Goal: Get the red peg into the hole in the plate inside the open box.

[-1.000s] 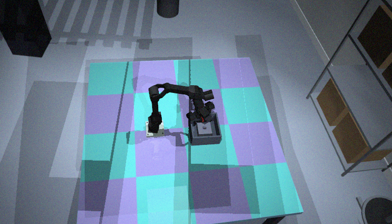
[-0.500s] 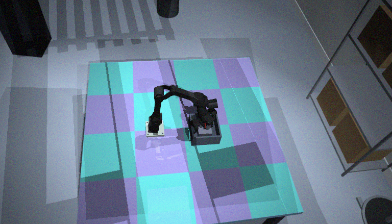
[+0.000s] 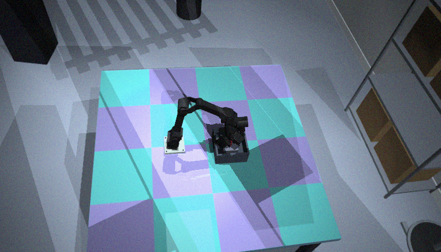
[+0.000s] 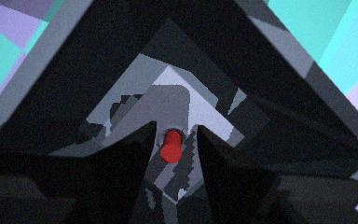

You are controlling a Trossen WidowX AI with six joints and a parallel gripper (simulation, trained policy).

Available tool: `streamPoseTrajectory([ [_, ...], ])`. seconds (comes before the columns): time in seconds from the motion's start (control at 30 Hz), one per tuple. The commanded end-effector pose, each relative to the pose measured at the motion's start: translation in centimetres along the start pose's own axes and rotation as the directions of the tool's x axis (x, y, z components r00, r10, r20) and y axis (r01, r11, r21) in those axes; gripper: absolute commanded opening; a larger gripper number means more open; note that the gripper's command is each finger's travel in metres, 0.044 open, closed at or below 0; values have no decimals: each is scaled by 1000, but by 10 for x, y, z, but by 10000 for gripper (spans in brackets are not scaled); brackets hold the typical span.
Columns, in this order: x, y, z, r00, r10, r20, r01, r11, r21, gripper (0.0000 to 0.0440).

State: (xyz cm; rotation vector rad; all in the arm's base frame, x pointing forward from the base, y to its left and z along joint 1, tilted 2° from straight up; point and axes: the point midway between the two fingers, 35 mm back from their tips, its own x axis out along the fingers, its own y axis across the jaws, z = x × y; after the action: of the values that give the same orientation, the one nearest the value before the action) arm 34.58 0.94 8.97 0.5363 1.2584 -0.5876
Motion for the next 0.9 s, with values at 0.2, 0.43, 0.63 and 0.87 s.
streamPoseTrajectory([
  [0.2, -18, 16, 21, 999, 18, -35, -18, 1000, -5, 197],
  [0.43, -31, 29, 35, 997, 16, -78, -15, 1000, 10, 224],
  [0.63, -41, 40, 44, 992, 4, -123, 0, 999, 32, 239],
  [0.87, -51, 51, 50, 984, -18, -177, 29, 998, 58, 252],
])
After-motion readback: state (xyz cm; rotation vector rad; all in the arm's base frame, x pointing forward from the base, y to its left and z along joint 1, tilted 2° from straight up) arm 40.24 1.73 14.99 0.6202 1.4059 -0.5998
